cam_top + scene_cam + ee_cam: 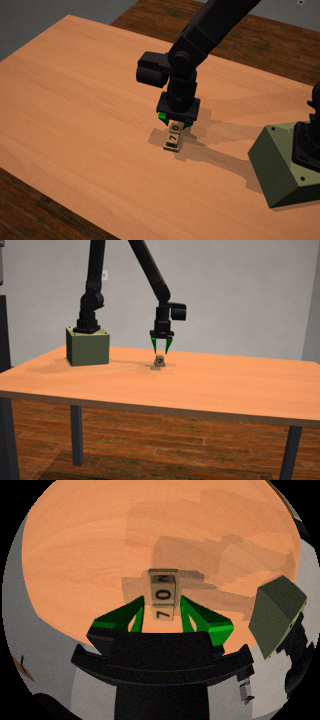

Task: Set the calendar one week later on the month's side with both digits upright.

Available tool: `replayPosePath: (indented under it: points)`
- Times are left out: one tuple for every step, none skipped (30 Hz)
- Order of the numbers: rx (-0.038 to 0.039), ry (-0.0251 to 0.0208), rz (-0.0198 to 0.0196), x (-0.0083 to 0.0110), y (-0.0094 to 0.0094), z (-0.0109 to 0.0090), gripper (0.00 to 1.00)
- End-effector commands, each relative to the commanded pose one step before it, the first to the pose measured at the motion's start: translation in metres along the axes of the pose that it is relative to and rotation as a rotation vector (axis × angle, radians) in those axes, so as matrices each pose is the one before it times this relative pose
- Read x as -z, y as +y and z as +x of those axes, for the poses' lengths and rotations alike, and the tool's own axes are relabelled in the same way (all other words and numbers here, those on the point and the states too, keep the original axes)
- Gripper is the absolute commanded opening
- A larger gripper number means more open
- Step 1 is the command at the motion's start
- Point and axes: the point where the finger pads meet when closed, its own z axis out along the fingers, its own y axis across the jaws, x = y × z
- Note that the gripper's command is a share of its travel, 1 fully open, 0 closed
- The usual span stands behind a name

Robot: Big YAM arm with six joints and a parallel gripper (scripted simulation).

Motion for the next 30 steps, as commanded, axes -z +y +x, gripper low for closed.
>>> replayPosePath:
  points:
    - [0.00310,-0.00031,-0.00746,-0.00398,0.00307,-0.00315,0.46]
    - [0.00000,0.00000,0.00000,0.00000,0.00000,0.00000,0.46]
    - [0.00000,0.00000,0.00000,0.00000,0.00000,0.00000,0.46]
    - [0.00000,0.00000,0.00000,0.00000,0.00000,0.00000,0.46]
    - [0.00000,0.00000,0.00000,0.00000,0.00000,0.00000,0.46]
    - [0.00000,0.00000,0.00000,0.00000,0.00000,0.00000,0.46]
    - [0.00000,0.00000,0.00000,0.00000,0.00000,0.00000,0.46]
    - [0.00000,0.00000,0.00000,0.00000,0.00000,0.00000,0.46]
    - [0.00000,0.00000,0.00000,0.00000,0.00000,0.00000,0.46]
    - [0.00000,0.00000,0.00000,0.00000,0.00000,0.00000,0.46]
    - [0.00000,0.00000,0.00000,0.00000,0.00000,0.00000,0.46]
    - [0.00000,0.00000,0.00000,0.00000,0.00000,0.00000,0.46]
    - [0.00000,0.00000,0.00000,0.00000,0.00000,0.00000,0.46]
    - [0.00000,0.00000,0.00000,0.00000,0.00000,0.00000,0.46]
    - [0.00000,0.00000,0.00005,-0.00001,-0.00003,0.00000,0.46]
    - [0.00002,0.00003,0.00029,-0.00005,-0.00018,0.00000,0.46]
    - [0.00004,0.00006,0.00067,-0.00012,-0.00043,-0.00001,0.46]
    - [0.00001,0.00010,0.00110,-0.00020,-0.00070,-0.00001,0.46]
    - [-0.00020,0.00014,0.00152,-0.00028,-0.00097,-0.00001,0.46]
    - [-0.00031,-0.00007,-0.00061,0.00011,0.00024,-0.00015,0.46]
    - [-0.00022,-0.00020,-0.00202,0.00037,0.00105,-0.00019,0.46]
    - [0.00004,-0.00031,-0.00321,0.00060,0.00173,-0.00016,0.46]
    - [0.00036,-0.00016,-0.00184,0.00035,0.00095,0.00001,0.46]
    - [0.00049,0.00013,0.00105,-0.00019,-0.00072,0.00019,0.46]
    - [0.00013,0.00015,0.00149,-0.00027,-0.00095,0.00010,0.46]
    - [-0.00015,0.00010,0.00111,-0.00021,-0.00071,-0.00001,0.46]
    - [-0.00009,0.00006,0.00066,-0.00012,-0.00042,-0.00001,0.46]
    - [0.00000,0.00000,0.00000,0.00000,0.00000,0.00000,0.46]
    - [0.00000,0.00000,0.00000,0.00000,0.00000,0.00000,0.46]
    - [-0.00022,0.00003,0.00029,-0.00005,-0.00018,0.00000,0.46]
